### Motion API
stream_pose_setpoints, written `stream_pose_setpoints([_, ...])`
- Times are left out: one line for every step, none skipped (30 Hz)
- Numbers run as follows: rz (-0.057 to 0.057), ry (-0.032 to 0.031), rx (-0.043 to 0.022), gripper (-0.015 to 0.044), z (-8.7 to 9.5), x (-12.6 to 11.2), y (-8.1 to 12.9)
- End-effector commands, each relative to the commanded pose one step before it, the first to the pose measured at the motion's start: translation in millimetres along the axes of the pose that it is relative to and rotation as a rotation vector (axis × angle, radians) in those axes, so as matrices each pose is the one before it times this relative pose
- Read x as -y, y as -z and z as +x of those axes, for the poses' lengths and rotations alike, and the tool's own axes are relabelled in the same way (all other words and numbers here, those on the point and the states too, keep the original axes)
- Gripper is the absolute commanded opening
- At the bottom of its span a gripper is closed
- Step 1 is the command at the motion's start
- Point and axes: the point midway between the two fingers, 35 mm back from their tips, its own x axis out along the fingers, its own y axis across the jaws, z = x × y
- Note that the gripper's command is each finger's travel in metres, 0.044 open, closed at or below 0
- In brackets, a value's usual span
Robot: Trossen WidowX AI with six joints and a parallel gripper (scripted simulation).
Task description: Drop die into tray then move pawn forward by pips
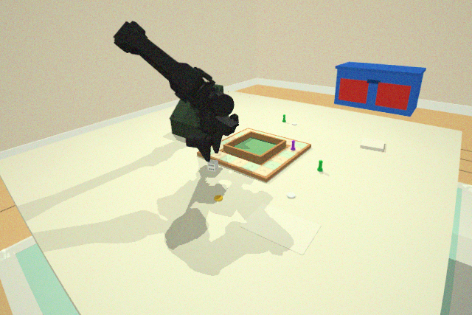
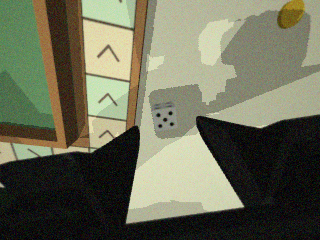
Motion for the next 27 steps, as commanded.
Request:
stream_pose_setpoints([-0.0057, -0.00552, -0.00074, 0.0275, 7.72, -1.24, 0.18])
stream_pose_setpoints([0.0, -0.00001, -0.00002, 0.0275, 1.62, 0.02, -0.04])
stream_pose_setpoints([0.0, 0.0, -0.00003, 0.0275, 1.61, 0.02, -0.02])
stream_pose_setpoints([0.0, 0.00002, -0.00003, 0.0275, 1.61, 0.02, -0.01])
stream_pose_setpoints([0.0, 0.00004, -0.00003, 0.0275, 1.61, 0.02, 0.0])
stream_pose_setpoints([0.0, 0.00006, -0.00004, 0.0275, 1.61, 0.02, 0.01])
stream_pose_setpoints([0.0, 0.00007, -0.00004, 0.0275, 1.61, 0.02, 0.03])
stream_pose_setpoints([0.0, 0.00009, -0.00005, 0.0275, 1.61, 0.02, 0.04])
stream_pose_setpoints([0.0, 0.00011, -0.00005, 0.0275, 1.6, 0.02, 0.05])
stream_pose_setpoints([0.0, 0.00013, -0.00005, 0.0275, 1.6, 0.02, 0.06])
stream_pose_setpoints([0.0, 0.00015, -0.00006, 0.0275, 1.6, 0.02, 0.08])
stream_pose_setpoints([0.0, 0.00016, -0.00006, 0.0275, 1.6, 0.02, 0.09])
stream_pose_setpoints([0.0, 0.00018, -0.00007, 0.0275, 1.59, 0.02, 0.1])
stream_pose_setpoints([0.0, 0.0002, -0.00008, 0.0275, 1.59, 0.02, 0.11])
stream_pose_setpoints([-0.0001, 0.00021, -0.00008, 0.0275, 1.59, 0.02, 0.13])
stream_pose_setpoints([0.0, 0.00019, -0.00007, 0.0275, 1.28, 0.01, 0.11])
stream_pose_setpoints([0.0, 0.00012, -0.00004, 0.0275, 0.77, 0.01, 0.07])
stream_pose_setpoints([0.0, 0.00004, -0.00001, 0.0275, 0.26, 0.0, 0.02])
stream_pose_setpoints([0.0, 0.0, 0.0, 0.0249, 0.0, 0.0, 0.0])
stream_pose_setpoints([0.0, 0.0, 0.0, 0.0222, 0.0, 0.0, 0.0])
stream_pose_setpoints([0.0, 0.0, 0.0, 0.0196, 0.0, 0.0, 0.0])
stream_pose_setpoints([0.0, 0.0, 0.0, 0.017, 0.0, 0.0, 0.0])
stream_pose_setpoints([0.0, 0.0, 0.0, 0.0144, 0.0, 0.0, 0.0])
stream_pose_setpoints([0.0, 0.0, 0.0, 0.0118, 0.0, 0.0, 0.0])
stream_pose_setpoints([0.0, 0.0, 0.0, 0.0091, 0.0, 0.0, 0.0])
stream_pose_setpoints([0.0, 0.0, 0.0, 0.0085, 0.0, 0.0, 0.0])
stream_pose_setpoints([0.0, 0.0, 0.0, 0.0078, 0.0, 0.0, 0.0])
